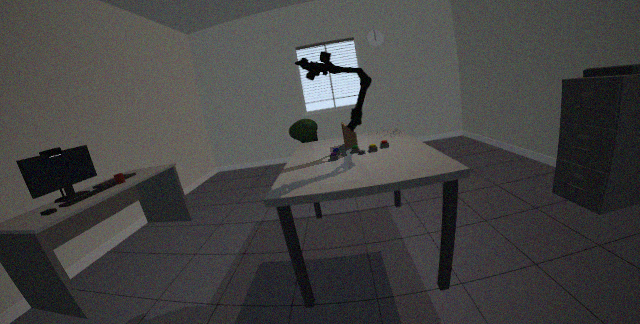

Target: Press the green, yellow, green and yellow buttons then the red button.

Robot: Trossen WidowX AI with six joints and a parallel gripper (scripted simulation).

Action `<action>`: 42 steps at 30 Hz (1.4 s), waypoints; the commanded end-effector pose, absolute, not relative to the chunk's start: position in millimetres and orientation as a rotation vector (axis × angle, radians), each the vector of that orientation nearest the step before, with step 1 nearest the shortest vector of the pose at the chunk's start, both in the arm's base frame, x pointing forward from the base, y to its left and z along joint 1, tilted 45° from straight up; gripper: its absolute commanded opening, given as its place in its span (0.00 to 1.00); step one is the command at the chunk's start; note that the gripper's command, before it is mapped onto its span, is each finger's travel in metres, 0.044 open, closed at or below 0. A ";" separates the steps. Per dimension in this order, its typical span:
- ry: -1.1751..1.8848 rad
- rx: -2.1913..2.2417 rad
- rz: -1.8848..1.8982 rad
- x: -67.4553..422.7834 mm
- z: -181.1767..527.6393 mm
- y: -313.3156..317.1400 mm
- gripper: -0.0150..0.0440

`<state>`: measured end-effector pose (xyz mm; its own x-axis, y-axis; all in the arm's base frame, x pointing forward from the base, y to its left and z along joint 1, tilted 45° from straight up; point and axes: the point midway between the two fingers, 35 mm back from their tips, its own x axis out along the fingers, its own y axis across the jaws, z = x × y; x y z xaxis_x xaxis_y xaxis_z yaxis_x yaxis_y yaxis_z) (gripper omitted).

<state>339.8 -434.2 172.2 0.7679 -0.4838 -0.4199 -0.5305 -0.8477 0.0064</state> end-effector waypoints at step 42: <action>-3.831 -2.438 -0.043 274.6 20.7 -59.6 0.93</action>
